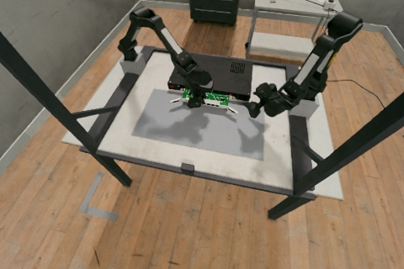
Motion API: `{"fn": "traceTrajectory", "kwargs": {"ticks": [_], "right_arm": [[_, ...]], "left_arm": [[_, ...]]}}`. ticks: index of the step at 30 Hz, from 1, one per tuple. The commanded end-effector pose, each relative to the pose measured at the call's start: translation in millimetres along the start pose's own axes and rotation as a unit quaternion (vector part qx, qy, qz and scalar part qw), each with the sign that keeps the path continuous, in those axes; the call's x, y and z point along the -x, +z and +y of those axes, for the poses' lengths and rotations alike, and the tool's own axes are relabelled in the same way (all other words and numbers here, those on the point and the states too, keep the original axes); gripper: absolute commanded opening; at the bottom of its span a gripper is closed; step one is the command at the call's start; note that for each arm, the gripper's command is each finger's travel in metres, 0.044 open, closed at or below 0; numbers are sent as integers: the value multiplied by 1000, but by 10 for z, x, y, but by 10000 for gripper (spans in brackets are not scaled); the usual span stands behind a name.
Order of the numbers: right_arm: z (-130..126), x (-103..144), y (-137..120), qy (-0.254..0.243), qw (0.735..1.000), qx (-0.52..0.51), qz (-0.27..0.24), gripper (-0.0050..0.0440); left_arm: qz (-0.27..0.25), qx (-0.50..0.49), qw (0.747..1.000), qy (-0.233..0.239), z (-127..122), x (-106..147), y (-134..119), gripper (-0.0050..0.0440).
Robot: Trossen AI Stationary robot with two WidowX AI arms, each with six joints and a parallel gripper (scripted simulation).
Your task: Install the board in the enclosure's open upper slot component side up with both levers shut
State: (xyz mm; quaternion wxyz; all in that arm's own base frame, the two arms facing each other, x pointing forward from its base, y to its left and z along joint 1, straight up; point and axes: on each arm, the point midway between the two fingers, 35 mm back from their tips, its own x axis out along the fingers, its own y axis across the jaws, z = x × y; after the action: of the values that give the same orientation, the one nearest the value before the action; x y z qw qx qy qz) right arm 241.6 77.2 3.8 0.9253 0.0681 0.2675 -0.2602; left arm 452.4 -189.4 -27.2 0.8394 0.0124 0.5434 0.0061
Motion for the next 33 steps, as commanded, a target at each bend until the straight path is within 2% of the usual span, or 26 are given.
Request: {"fn": "traceTrajectory", "kwargs": {"ticks": [1,26,33], "right_arm": [[27,-74,28,4,1000,-5,-2,400],[66,-86,64,9,1000,-13,-6,400],[66,-86,64,9,1000,-13,-6,400]], "left_arm": [[-36,8,999,-12,6,251,248,81],[-35,8,999,-11,-43,216,250,81],[-32,7,999,-12,86,236,216,81]]}}
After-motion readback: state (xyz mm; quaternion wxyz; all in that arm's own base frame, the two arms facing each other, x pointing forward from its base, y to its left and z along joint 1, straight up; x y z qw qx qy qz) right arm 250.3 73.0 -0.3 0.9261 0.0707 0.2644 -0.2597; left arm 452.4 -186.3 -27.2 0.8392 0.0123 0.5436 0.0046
